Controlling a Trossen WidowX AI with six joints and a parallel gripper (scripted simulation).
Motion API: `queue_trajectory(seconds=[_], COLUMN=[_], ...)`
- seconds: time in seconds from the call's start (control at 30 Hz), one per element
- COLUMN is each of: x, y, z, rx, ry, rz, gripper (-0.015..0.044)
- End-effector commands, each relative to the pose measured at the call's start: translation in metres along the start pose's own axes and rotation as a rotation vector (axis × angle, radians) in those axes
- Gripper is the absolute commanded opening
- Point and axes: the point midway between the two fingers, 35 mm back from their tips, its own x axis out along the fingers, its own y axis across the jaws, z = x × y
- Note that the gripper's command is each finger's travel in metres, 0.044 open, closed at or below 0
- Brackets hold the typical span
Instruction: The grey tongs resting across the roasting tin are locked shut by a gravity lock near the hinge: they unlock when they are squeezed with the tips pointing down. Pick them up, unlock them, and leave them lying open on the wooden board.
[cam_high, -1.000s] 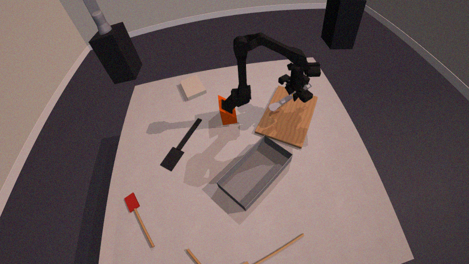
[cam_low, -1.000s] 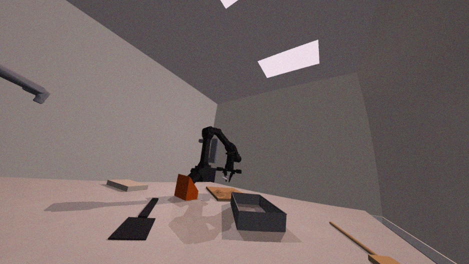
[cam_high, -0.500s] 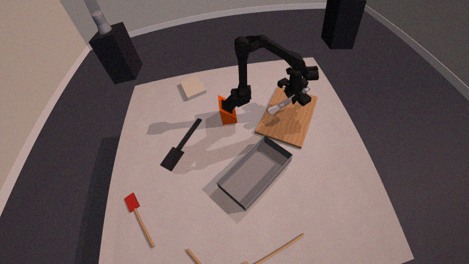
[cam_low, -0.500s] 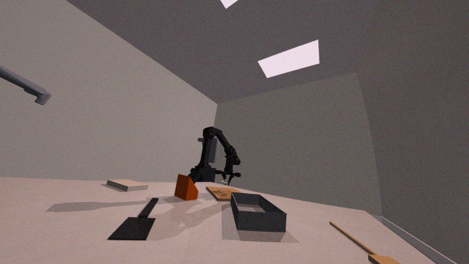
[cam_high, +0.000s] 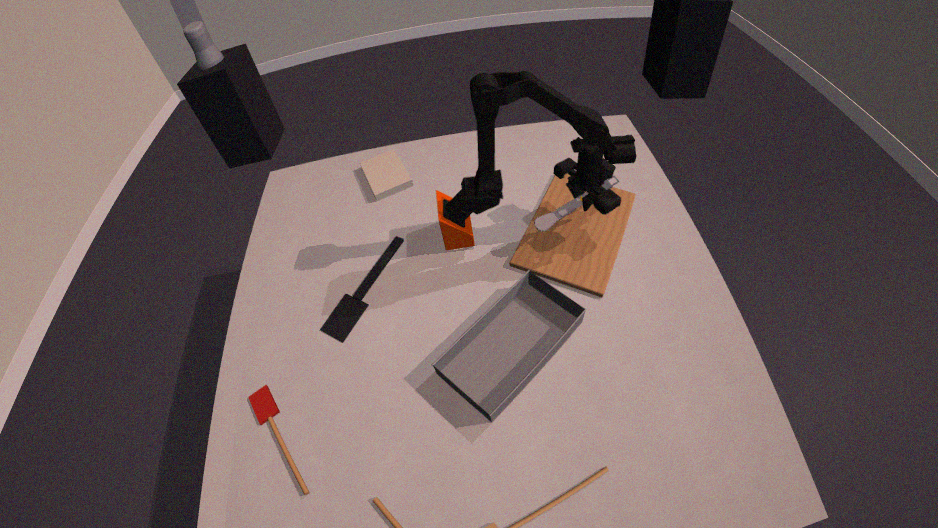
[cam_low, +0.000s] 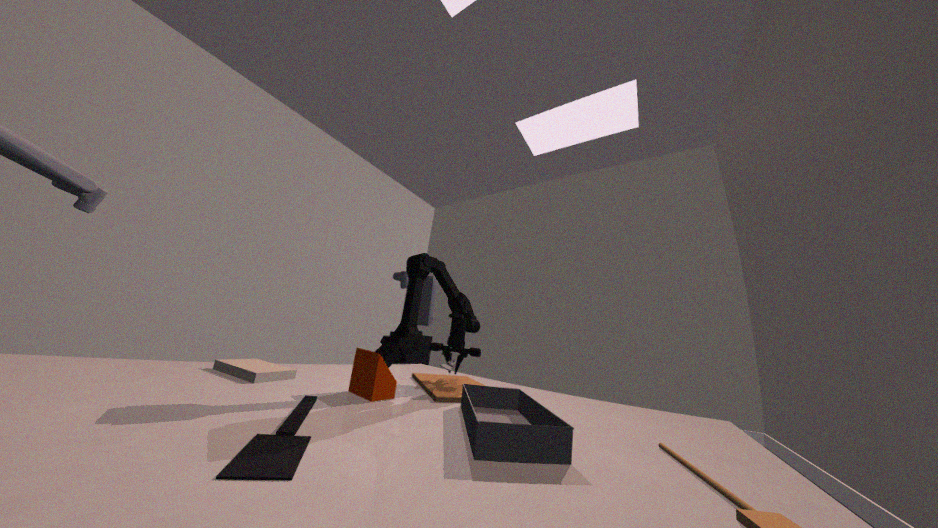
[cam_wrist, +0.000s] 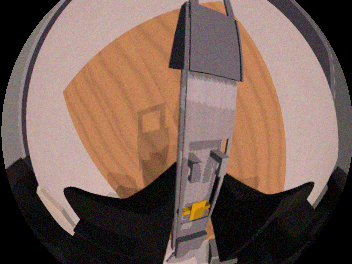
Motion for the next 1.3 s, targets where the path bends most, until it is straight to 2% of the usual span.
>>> queue_trajectory(seconds=[0.0, 0.47, 0.5, 0.7, 1.27], x=[0.000, 0.000, 0.000, -0.009, -0.100], y=[0.000, 0.000, 0.000, -0.002, -0.007], z=[0.000, 0.000, 0.000, 0.013, 0.131], rx=[0.000, 0.000, 0.000, 0.001, 0.015], ry=[0.000, 0.000, 0.000, 0.002, -0.006], rz=[0.000, 0.000, 0.000, 0.001, 0.003], gripper=[0.0060, 0.0427, 0.0440, 0.0440, 0.0440])
